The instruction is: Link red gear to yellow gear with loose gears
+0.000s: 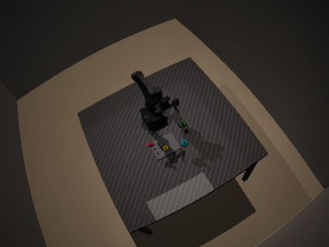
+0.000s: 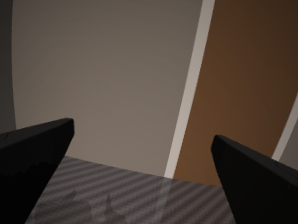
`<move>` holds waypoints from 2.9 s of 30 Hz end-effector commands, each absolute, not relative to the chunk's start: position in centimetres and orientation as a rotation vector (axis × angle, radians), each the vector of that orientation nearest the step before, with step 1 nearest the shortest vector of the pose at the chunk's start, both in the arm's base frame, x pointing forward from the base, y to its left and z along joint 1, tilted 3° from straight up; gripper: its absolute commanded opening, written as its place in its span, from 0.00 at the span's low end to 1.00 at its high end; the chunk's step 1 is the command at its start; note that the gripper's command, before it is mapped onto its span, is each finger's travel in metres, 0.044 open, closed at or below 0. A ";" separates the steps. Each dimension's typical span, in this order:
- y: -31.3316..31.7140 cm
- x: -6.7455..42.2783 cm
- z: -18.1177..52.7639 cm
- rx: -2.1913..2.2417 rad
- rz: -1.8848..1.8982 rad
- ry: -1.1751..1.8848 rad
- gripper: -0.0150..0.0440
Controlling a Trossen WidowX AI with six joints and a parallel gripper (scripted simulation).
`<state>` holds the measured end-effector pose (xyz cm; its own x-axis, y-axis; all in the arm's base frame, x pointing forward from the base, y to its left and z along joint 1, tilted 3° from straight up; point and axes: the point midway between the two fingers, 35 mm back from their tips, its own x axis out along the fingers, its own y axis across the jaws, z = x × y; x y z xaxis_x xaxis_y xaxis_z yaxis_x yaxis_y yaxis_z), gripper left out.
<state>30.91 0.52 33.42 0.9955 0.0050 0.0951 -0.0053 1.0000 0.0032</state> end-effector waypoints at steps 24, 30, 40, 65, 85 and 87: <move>4.9 39.8 7.1 -0.521 0.473 1.230 1.00; 5.7 38.8 3.6 -0.568 0.594 1.406 1.00; 5.6 38.7 2.0 -0.568 0.594 1.407 1.00; 5.7 38.8 -0.7 -0.568 0.595 1.407 1.00; 5.7 38.8 -0.7 -0.568 0.595 1.407 0.31; 5.7 38.8 -0.7 -0.568 0.595 1.407 0.29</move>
<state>38.85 5.72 -0.62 0.0705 0.0445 -0.9965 -0.6807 0.7324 -0.0154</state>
